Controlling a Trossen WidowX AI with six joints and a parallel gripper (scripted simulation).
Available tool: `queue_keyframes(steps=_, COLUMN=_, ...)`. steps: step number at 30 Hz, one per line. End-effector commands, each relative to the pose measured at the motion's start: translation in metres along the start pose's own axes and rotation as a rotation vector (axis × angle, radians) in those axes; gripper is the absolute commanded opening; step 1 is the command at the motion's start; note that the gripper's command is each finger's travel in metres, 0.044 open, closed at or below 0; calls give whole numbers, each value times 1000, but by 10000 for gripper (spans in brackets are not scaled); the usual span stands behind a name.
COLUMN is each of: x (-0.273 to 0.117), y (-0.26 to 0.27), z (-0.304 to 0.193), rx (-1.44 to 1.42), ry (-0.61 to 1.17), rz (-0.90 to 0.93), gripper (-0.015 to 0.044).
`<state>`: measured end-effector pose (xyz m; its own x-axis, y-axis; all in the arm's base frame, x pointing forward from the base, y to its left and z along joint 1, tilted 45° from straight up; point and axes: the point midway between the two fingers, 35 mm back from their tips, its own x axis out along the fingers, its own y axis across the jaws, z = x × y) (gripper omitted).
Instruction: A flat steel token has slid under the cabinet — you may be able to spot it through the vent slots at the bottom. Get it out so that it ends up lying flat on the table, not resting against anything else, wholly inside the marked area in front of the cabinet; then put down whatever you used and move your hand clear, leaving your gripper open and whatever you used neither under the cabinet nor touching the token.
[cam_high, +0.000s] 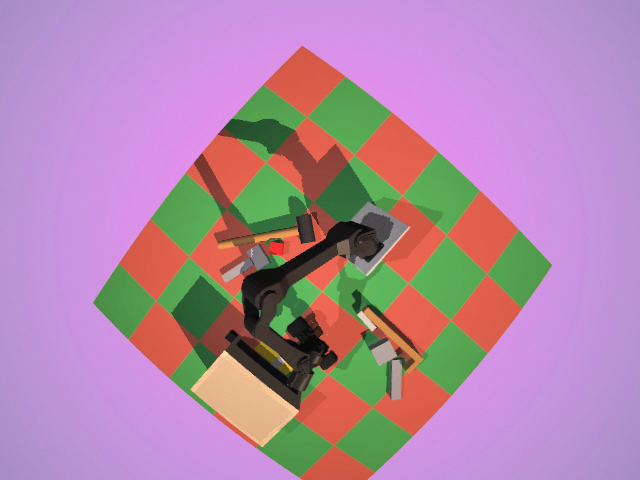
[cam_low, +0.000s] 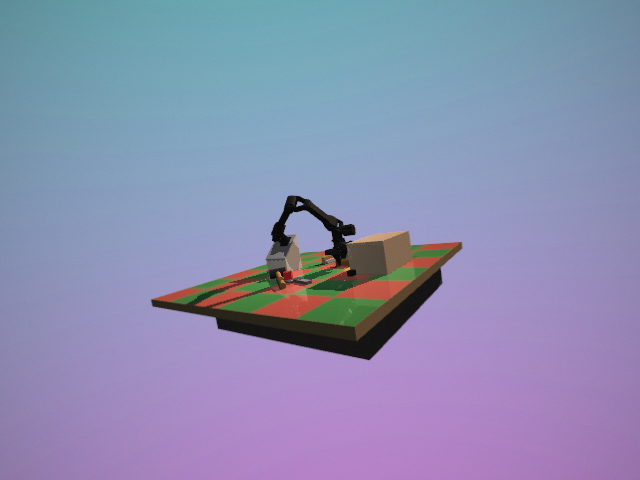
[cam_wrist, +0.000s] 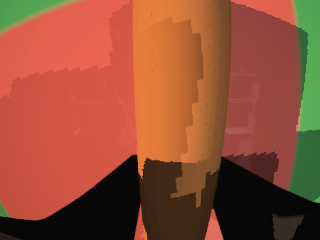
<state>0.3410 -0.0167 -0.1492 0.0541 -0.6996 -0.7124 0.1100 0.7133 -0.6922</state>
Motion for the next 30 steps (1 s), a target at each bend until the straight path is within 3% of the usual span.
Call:
queue_keyframes(steps=1, x=1, y=0, z=-9, rx=-3, ry=6, rz=-1, gripper=0)
queue_keyframes(steps=30, x=1, y=1, z=-45, rx=-5, ry=8, rz=-1, gripper=0)
